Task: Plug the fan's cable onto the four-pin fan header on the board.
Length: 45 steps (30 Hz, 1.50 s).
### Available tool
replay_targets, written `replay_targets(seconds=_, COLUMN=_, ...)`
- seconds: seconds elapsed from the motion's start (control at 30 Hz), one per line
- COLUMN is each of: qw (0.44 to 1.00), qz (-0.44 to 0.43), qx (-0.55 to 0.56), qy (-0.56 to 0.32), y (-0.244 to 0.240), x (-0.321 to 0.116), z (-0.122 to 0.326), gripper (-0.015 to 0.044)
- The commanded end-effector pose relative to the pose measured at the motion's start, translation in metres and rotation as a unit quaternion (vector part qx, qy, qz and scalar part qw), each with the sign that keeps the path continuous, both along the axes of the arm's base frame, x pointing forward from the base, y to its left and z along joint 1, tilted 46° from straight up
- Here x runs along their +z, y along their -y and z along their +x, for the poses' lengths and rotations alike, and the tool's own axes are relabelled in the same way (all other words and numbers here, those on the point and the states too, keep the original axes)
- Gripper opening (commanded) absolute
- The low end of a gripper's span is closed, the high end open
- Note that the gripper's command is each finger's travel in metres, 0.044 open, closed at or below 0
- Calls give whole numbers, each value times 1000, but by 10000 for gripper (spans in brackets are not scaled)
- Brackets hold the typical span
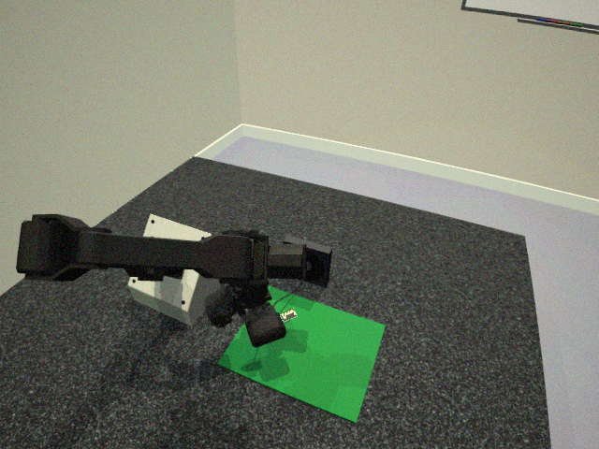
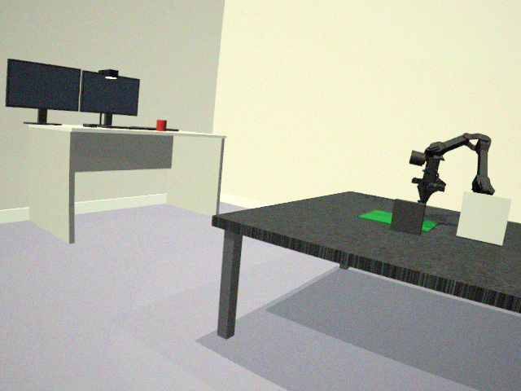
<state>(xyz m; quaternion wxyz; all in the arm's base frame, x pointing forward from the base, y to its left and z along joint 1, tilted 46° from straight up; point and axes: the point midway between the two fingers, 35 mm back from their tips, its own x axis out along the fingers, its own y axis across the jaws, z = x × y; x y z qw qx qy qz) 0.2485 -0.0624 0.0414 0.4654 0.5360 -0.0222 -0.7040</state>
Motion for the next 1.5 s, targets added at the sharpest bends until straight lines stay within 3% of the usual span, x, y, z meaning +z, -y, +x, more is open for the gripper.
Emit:
replay_targets(seconds=0.0, qw=998, qz=1, qx=49, qy=-48, y=-1, x=0, z=3, gripper=0)
replay_targets(seconds=0.7, qw=907, qz=-1, qx=300, qy=-296, y=-4, x=-3, z=8, gripper=0)
replay_targets(seconds=1.47, qw=670, qz=6, qx=528, qy=-521, y=-7, x=-6, z=14, gripper=0)
